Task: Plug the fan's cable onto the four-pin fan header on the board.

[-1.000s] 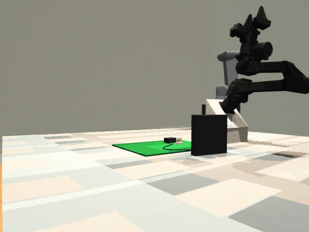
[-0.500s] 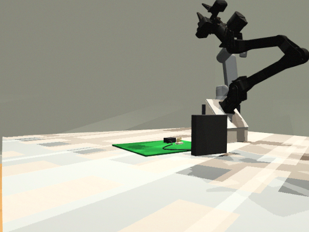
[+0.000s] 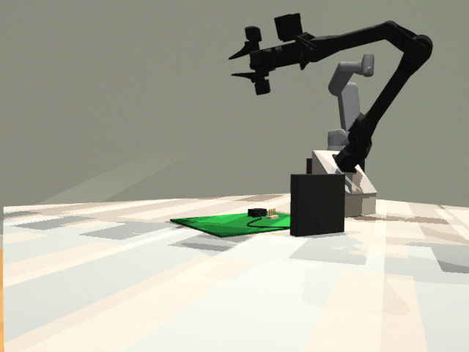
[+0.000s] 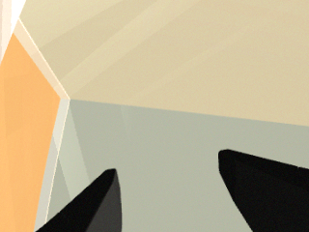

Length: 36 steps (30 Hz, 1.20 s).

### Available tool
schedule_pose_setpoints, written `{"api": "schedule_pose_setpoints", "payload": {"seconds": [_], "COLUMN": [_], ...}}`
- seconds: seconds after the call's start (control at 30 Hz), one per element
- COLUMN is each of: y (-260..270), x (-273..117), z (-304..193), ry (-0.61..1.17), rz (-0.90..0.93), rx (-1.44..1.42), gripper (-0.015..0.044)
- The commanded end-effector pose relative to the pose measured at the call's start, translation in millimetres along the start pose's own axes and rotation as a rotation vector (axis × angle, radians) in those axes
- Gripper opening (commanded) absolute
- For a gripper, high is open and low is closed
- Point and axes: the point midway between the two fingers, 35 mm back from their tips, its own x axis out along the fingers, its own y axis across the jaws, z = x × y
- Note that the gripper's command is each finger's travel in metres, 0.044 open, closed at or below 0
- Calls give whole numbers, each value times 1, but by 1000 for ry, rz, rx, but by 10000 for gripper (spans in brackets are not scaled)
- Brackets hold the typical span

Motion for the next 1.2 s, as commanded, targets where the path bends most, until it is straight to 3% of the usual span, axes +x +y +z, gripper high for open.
{"api": "schedule_pose_setpoints", "payload": {"seconds": [0.0, 0.3, 0.47, 0.6, 0.77, 1.17], "y": [41, 114, 175, 220, 268, 281], "x": [19, 34, 26, 7, -34, -38], "z": [31, 80, 113, 133, 157, 162], "ry": [-38, -41, 26, 152, 449, 497], "rz": [201, 582, 923, 1202, 1559, 1598], "rx": [42, 95, 138, 186, 268, 278], "gripper": [210, 210, 210, 210, 210, 210]}}
